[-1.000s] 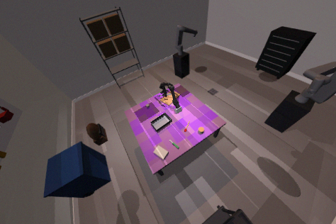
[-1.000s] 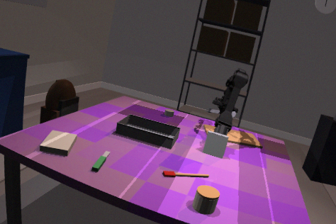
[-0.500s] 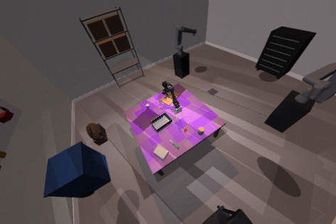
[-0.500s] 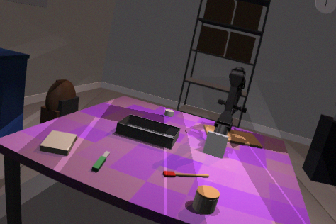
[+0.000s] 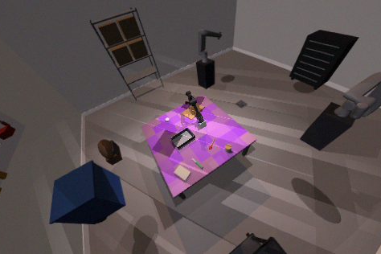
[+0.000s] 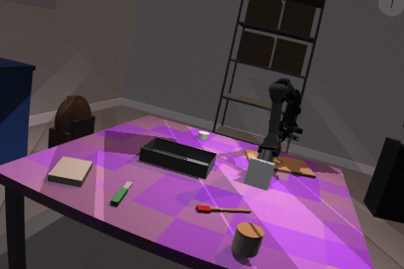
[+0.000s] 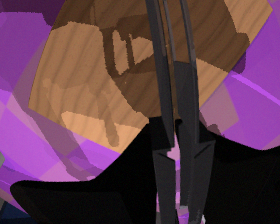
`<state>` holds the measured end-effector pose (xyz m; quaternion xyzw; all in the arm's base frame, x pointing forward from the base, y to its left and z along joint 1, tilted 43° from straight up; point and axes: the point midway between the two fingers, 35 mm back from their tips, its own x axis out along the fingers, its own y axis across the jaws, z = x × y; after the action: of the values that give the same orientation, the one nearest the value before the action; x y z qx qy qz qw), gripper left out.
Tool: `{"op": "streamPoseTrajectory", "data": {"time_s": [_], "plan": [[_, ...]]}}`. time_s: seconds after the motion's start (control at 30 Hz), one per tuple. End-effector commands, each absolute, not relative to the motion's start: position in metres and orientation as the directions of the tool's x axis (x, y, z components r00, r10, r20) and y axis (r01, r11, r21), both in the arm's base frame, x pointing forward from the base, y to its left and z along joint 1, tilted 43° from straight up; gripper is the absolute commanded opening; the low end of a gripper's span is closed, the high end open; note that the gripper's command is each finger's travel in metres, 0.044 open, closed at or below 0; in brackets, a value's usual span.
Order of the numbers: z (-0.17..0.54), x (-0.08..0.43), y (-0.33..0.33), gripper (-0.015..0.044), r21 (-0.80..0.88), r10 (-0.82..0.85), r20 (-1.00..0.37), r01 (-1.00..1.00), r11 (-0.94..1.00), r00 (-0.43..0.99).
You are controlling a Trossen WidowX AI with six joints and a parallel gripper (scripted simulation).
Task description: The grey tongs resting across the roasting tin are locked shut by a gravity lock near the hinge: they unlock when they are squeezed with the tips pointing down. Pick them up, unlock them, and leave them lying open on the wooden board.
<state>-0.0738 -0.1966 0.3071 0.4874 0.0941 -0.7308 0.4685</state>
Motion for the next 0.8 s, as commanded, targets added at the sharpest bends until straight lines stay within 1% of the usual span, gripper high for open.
{"op": "streamPoseTrajectory", "data": {"time_s": [0.0, 0.23, 0.43, 0.5, 0.77], "plan": [[0.312, -0.080, -0.191, -0.0150, 0.420, -0.621, -0.778, 0.654, -0.630, -0.099], [0.318, -0.091, -0.181, -0.0150, 0.557, -0.653, -0.746, 0.416, -0.719, -0.129], [0.323, -0.099, -0.173, -0.0150, 0.649, -0.678, -0.717, 0.199, -0.734, -0.161], [0.324, -0.099, -0.172, -0.0150, 0.658, -0.681, -0.714, 0.173, -0.732, -0.165], [0.324, -0.099, -0.172, -0.0150, 0.658, -0.681, -0.714, 0.173, -0.732, -0.165]]}}
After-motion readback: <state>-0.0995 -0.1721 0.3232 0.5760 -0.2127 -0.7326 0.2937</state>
